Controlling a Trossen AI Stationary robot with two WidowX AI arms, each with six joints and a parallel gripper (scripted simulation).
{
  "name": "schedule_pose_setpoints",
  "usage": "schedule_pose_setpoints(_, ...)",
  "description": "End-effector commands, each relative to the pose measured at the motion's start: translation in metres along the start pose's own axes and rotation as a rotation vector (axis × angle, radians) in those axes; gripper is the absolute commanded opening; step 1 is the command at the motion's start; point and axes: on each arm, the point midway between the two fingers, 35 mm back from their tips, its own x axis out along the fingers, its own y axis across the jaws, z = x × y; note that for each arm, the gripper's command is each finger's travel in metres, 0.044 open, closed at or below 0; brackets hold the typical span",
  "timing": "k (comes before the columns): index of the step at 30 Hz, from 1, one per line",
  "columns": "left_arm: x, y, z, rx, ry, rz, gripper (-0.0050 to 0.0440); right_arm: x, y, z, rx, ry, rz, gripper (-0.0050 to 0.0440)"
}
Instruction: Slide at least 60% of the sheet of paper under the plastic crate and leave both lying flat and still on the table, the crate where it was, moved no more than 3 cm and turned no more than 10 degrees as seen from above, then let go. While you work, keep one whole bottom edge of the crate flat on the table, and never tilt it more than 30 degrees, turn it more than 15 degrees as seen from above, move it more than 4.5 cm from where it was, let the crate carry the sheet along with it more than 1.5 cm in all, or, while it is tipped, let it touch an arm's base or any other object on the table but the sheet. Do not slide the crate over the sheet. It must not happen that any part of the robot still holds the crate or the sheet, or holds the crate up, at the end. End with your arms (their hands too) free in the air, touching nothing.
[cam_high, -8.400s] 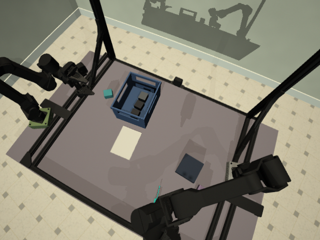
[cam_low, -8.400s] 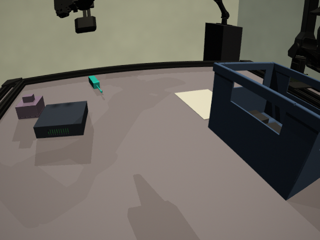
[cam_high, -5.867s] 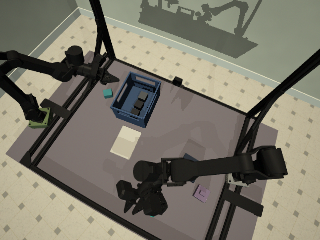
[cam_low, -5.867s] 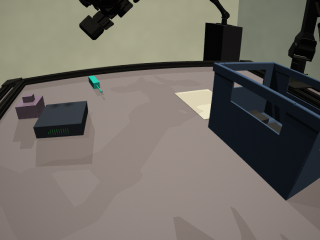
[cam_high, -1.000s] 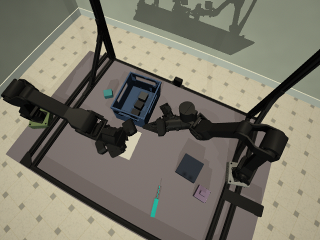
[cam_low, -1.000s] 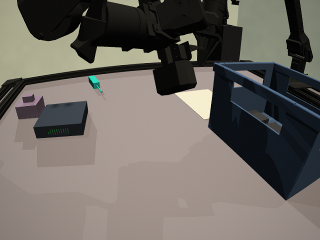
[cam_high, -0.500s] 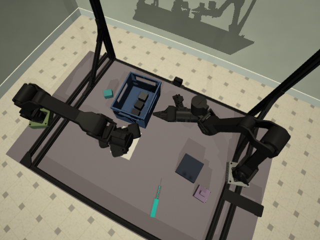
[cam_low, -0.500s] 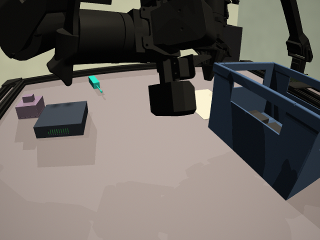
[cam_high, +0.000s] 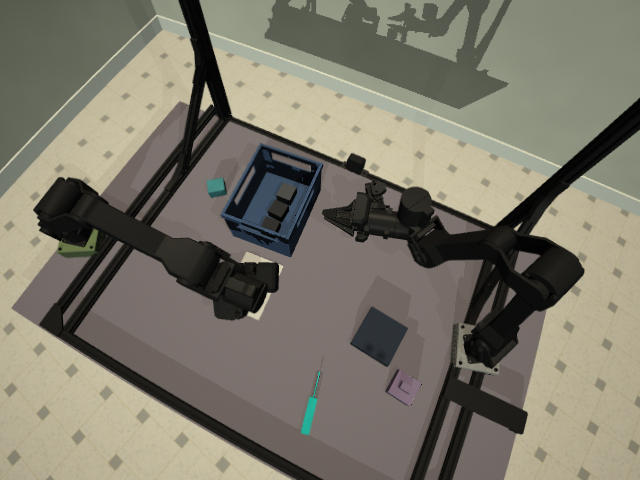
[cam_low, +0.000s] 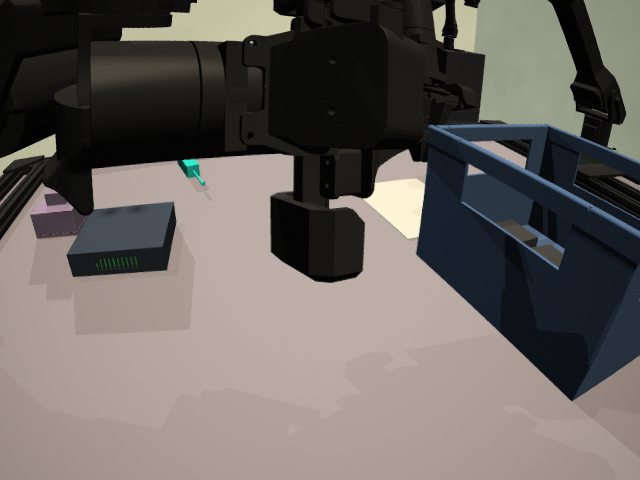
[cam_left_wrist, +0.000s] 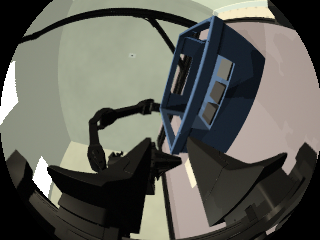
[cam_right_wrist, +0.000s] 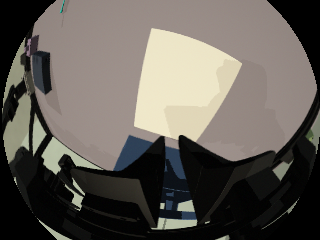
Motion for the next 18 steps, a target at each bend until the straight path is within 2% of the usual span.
schedule_pose_setpoints(1, -0.008, -0.006, 0.005, 0.069, -0.019, -0.004, 0.015, -0.003, -0.002, 0.007, 0.095, 0.034, -0.01, 0.006)
schedule_pose_setpoints(3, -0.008, -0.006, 0.005, 0.069, -0.019, -0.004, 0.015, -0.003, -0.002, 0.007, 0.095, 0.034, -0.01, 0.006)
schedule_pose_setpoints(12, -0.023, -0.012, 0.02, 0.209, -0.079, 0.009, 0.015, -0.016, -0.008, 0.016, 0.308, 0.11, -0.035, 0.006)
schedule_pose_setpoints(18, -0.023, -0.013, 0.021, 0.221, -0.084, 0.01, 0.015, -0.017, -0.009, 0.017, 0.328, 0.117, -0.038, 0.006)
